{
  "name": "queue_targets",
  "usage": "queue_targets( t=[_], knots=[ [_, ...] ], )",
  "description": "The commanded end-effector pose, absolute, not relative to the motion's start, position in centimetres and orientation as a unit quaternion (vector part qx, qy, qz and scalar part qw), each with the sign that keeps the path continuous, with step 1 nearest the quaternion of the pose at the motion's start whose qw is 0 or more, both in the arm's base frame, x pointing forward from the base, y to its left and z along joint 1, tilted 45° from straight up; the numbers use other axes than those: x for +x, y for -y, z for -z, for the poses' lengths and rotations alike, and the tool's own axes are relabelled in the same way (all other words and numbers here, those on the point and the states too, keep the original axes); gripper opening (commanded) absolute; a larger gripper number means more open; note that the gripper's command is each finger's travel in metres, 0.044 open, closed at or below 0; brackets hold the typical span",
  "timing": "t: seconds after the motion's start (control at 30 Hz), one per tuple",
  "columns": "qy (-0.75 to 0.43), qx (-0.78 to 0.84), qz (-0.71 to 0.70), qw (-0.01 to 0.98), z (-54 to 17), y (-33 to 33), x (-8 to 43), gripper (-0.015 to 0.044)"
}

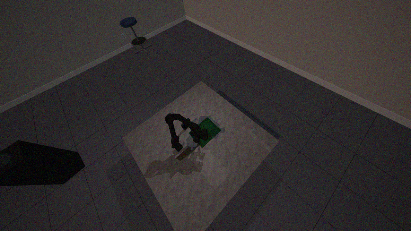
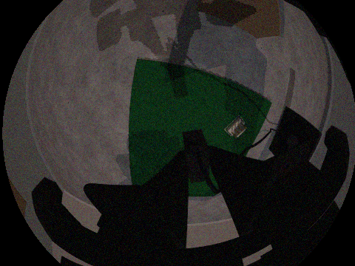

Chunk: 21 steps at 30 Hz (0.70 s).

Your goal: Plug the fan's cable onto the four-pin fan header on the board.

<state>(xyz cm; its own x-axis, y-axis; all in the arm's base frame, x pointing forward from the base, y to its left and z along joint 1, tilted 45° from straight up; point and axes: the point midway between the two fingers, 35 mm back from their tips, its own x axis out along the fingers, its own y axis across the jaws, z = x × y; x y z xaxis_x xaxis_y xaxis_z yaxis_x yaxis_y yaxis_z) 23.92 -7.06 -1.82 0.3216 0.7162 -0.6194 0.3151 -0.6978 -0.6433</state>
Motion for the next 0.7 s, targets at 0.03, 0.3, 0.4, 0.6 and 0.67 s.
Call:
queue_targets(
  t=[0.03, 0.3, 0.4, 0.6, 0.67],
  knots=[
    [0.328, -0.788, -0.48, 0.205, 0.4, 8.3, 23.6, 0.0],
    [0.33, -0.788, -0.478, 0.204, -0.5, 9.0, 23.4, 0.0],
    [0.343, -0.79, -0.473, 0.183, -0.7, 9.1, 24.1, 0.0],
    [0.377, -0.794, -0.459, 0.128, -1.3, 9.5, 25.8, 0.0],
    [0.388, -0.795, -0.453, 0.11, -1.5, 9.5, 26.4, 0.0]
  ],
)
